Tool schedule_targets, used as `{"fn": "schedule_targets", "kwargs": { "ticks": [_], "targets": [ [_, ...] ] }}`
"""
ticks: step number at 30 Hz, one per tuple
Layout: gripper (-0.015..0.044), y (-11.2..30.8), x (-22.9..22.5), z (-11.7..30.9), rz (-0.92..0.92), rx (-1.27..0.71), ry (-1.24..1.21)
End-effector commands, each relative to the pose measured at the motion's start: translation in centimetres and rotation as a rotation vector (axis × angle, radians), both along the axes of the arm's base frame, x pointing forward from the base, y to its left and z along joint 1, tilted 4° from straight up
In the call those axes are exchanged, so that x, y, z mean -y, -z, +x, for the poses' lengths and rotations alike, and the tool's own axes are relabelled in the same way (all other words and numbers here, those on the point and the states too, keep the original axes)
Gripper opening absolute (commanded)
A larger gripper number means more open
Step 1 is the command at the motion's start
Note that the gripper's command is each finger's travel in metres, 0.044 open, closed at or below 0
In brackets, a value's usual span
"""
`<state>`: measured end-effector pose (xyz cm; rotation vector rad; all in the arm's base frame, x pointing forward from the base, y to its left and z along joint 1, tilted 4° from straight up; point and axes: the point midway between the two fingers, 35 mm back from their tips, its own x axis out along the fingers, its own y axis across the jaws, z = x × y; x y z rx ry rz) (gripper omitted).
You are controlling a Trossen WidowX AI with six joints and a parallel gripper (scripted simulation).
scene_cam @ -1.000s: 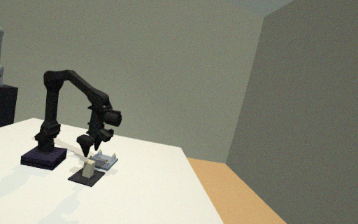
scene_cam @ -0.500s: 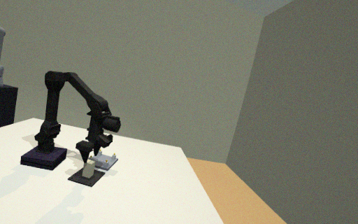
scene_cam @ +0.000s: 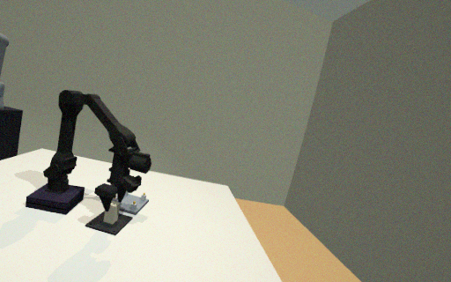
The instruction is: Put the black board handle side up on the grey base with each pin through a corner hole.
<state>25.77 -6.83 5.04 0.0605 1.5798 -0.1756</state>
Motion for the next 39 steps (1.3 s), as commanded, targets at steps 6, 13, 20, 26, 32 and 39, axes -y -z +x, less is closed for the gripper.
{"fn": "schedule_targets", "kwargs": {
  "ticks": [6, 13, 20, 26, 32, 39],
  "targets": [
    [0.0440, 1.7, 0.0, -0.2, 0.004, -0.004, -0.004],
    [0.0440, 2.8, 0.1, -0.2, 0.004, -0.005, -0.004],
    [0.0440, 3.8, 0.1, -0.4, 0.004, -0.005, -0.004],
    [0.0335, 3.9, 0.1, -0.4, 0.004, -0.005, -0.004],
    [0.0177, 3.9, 0.1, -0.4, 0.004, -0.005, -0.004],
    [0.0111, 3.9, 0.1, -0.4, 0.004, -0.005, -0.004]
  ]
}}
